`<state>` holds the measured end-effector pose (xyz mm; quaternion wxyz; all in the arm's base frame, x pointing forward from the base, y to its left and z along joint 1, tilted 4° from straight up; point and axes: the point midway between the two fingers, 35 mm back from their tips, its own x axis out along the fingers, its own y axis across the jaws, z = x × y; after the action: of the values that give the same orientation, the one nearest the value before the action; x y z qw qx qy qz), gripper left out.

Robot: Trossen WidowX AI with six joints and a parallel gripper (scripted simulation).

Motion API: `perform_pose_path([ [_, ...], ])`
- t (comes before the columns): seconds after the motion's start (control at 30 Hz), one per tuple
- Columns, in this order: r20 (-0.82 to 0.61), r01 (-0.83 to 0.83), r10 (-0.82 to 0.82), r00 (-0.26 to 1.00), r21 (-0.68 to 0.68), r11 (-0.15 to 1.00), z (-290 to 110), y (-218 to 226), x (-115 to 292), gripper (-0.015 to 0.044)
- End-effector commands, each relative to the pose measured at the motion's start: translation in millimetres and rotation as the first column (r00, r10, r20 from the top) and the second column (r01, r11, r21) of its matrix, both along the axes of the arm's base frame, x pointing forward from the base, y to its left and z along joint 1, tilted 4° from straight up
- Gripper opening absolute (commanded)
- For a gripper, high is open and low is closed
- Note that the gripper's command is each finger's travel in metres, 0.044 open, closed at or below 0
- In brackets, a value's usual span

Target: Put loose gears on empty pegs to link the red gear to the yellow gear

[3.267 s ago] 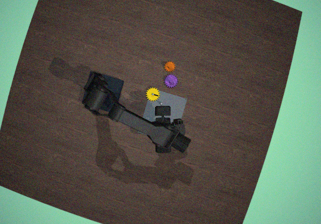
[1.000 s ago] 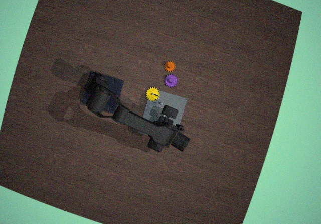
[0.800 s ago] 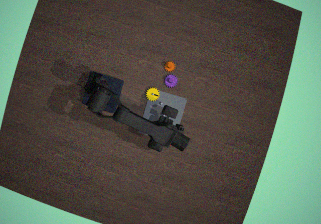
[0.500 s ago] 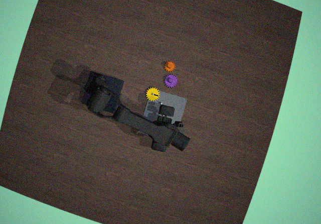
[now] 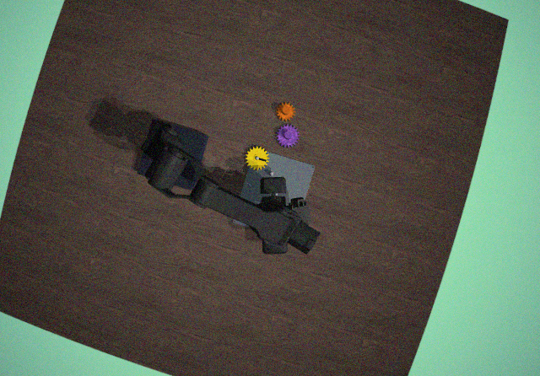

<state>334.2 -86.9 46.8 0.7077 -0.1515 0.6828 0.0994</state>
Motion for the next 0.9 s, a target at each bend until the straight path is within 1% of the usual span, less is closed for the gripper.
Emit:
perform_pose_path([
  [0.0, 0.001, 0.044, -0.044, 0.999, 0.003, 0.999, -1.9, 0.5, 0.2, 0.0],
  [0.17, 0.009, 0.165, -0.165, 0.986, 0.01, 0.986, -2.3, 0.5, -0.4, 0.0],
  [0.33, 0.011, 0.205, -0.205, 0.979, 0.012, 0.979, 1.9, 0.5, 0.2, 0.0131],
  [0.37, 0.012, 0.216, -0.216, 0.976, 0.013, 0.976, 3.0, 0.5, 0.3, 0.014],
  [0.5, 0.012, 0.219, -0.219, 0.976, 0.013, 0.976, 7.7, 0.7, 0.5, 0.014],
  [0.7, 0.012, 0.219, -0.219, 0.976, 0.013, 0.976, 42.3, 2.9, -1.0, 0.014],
  [0.8, 0.012, 0.219, -0.219, 0.976, 0.013, 0.976, 47.2, 3.3, -1.5, 0.014],
  [0.83, 0.011, 0.219, -0.219, 0.976, 0.013, 0.976, 37.5, 5.1, 0.6, 0.0166],
  [0.87, 0.012, 0.234, -0.234, 0.972, 0.015, 0.972, 37.0, 13.3, 2.1, 0.0193],
])
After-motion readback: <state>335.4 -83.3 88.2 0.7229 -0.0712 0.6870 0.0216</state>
